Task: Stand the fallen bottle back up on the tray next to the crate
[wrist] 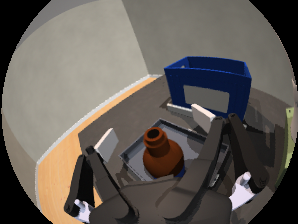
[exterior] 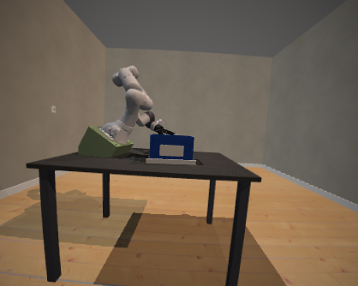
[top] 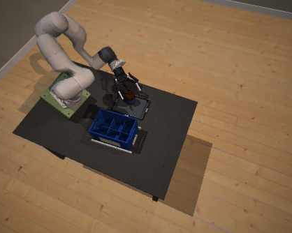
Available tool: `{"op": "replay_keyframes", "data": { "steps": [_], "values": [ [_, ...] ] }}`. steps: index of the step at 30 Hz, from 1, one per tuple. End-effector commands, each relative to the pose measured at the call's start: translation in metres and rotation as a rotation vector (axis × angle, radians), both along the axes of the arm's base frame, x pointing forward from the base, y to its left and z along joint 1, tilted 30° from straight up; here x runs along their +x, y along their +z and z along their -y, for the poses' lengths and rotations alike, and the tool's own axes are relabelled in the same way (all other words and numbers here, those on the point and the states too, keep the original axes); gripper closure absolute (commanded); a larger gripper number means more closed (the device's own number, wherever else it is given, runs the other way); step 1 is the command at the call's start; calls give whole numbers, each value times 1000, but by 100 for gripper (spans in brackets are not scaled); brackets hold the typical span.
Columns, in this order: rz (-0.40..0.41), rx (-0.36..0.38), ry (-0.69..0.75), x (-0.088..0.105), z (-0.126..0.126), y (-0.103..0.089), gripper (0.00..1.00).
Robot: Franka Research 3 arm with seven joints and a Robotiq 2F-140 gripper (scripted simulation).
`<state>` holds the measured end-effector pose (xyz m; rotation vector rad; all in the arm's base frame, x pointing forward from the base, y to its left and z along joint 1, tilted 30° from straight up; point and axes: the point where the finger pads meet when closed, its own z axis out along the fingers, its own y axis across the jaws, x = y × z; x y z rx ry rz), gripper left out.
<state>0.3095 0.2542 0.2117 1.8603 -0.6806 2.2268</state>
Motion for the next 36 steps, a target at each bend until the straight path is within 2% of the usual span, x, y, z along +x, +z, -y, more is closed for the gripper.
{"op": "replay_keyframes", "data": {
  "steps": [1,19,36],
  "values": [
    [3,4,1,0,-1,0,0],
    [3,4,1,-2,-1,2,0],
    [3,4,1,-12,-1,20,0]
  ]
}}
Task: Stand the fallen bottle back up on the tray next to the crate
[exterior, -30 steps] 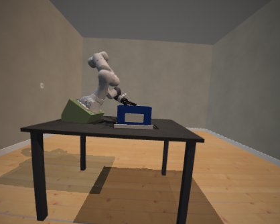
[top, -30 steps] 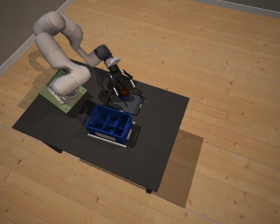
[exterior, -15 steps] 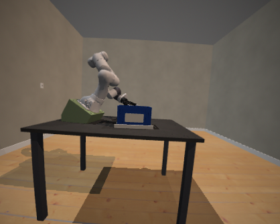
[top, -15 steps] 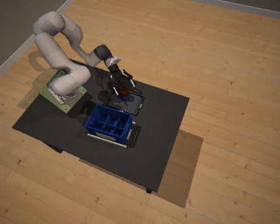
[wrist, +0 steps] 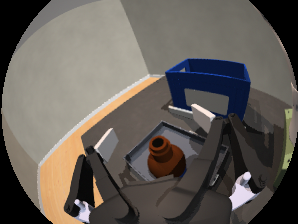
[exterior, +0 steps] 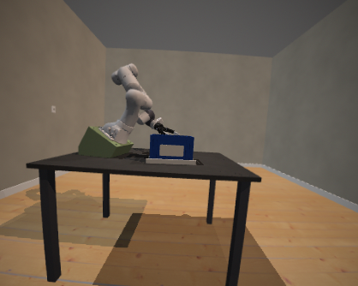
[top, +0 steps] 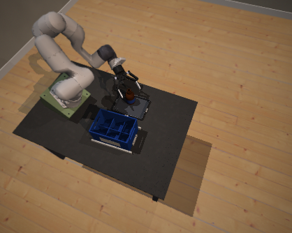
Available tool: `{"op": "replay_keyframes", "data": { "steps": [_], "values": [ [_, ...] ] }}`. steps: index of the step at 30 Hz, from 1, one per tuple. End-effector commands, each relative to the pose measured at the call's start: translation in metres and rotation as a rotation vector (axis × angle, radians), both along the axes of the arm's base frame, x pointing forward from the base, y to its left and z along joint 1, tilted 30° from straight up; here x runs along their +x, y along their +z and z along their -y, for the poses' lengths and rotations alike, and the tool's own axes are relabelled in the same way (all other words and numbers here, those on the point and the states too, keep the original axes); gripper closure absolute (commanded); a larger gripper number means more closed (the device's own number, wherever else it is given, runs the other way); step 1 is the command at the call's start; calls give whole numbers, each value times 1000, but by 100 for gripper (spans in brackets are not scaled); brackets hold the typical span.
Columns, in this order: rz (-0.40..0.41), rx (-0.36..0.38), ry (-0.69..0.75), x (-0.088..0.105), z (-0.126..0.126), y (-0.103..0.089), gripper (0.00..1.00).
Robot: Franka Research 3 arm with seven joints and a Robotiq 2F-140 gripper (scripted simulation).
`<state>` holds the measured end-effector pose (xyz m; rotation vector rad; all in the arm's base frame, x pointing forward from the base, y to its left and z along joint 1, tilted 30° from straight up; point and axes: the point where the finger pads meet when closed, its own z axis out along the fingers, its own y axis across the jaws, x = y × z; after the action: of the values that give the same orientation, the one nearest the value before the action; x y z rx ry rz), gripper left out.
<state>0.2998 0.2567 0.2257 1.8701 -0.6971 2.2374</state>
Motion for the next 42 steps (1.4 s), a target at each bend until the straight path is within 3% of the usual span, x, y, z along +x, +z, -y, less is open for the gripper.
{"op": "replay_keyframes", "data": {
  "steps": [1,26,42],
  "values": [
    [-1,-14,-6,-4,2,8,0],
    [-1,-14,-6,-31,2,54,0],
    [-1,-14,-6,-40,2,70,0]
  ]
}}
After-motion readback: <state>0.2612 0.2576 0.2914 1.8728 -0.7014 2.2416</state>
